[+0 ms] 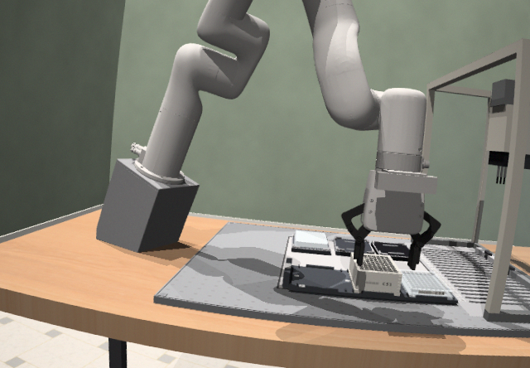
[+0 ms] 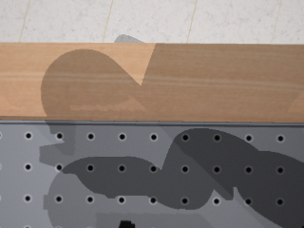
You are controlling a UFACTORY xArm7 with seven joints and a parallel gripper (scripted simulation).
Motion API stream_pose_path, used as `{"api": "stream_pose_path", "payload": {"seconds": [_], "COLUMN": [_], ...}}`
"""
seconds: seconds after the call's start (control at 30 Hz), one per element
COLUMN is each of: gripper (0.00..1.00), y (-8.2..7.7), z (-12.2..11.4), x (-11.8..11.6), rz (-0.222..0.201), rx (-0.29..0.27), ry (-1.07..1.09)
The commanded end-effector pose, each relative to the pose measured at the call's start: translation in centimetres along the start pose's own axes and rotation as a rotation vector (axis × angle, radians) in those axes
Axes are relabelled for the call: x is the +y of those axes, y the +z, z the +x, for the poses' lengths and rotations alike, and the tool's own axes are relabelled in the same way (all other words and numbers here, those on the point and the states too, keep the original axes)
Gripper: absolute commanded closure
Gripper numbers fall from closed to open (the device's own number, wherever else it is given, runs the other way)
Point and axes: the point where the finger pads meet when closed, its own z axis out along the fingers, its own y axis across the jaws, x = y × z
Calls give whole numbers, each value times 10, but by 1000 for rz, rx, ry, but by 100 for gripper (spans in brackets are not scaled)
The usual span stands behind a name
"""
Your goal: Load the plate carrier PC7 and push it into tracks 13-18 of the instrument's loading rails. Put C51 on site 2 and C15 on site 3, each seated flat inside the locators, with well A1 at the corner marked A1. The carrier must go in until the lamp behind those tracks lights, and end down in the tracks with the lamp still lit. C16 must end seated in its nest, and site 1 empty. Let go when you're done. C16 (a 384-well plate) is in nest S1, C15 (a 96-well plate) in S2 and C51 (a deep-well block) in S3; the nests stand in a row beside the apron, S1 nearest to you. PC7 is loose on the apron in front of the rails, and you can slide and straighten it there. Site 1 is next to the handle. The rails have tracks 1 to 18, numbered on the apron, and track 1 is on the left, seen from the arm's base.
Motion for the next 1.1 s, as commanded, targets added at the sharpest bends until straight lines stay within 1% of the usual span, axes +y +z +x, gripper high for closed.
{"api": "stream_pose_path", "payload": {"seconds": [0.0,0.23,0.3,0.8,0.87,1.07], "gripper": [0,0,0,0,0,0], "y": [6,18,18,43,43,51], "z": [1,1,1,1,1,1], "x": [-2,-2,-2,-2,-2,-2], "rz": [3,3,3,3,3,3], "rx": [3,3,3,3,3,3], "ry": [0,0,0,0,0,0]}}
